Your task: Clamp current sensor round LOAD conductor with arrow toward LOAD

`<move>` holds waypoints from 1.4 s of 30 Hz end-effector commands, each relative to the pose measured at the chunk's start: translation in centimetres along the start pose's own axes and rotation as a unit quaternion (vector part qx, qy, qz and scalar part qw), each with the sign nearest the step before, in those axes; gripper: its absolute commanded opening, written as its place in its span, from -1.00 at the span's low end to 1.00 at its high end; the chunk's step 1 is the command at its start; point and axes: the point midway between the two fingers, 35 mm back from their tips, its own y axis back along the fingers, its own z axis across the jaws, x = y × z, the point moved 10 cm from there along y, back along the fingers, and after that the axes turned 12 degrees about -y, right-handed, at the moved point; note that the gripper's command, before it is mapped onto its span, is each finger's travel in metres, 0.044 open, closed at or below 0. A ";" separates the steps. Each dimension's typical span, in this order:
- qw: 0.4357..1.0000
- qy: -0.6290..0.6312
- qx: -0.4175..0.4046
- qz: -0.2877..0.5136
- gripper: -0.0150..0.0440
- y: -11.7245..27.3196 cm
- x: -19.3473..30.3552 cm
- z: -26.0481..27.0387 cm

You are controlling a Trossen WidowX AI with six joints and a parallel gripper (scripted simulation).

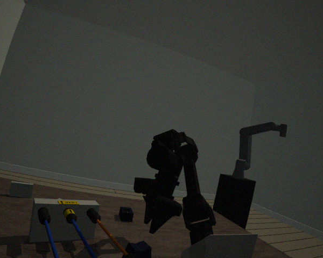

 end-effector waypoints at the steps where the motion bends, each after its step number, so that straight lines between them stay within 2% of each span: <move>1: 0.965 -0.259 0.035 0.031 0.59 -0.1 -1.6 1.0; 6: 0.870 -0.485 0.077 0.040 0.59 -0.4 -3.1 2.1; 9: 0.831 -0.547 0.091 0.038 0.59 -0.6 -3.5 2.4; 42: 0.831 -0.547 0.091 0.038 0.59 -4.9 -3.0 2.1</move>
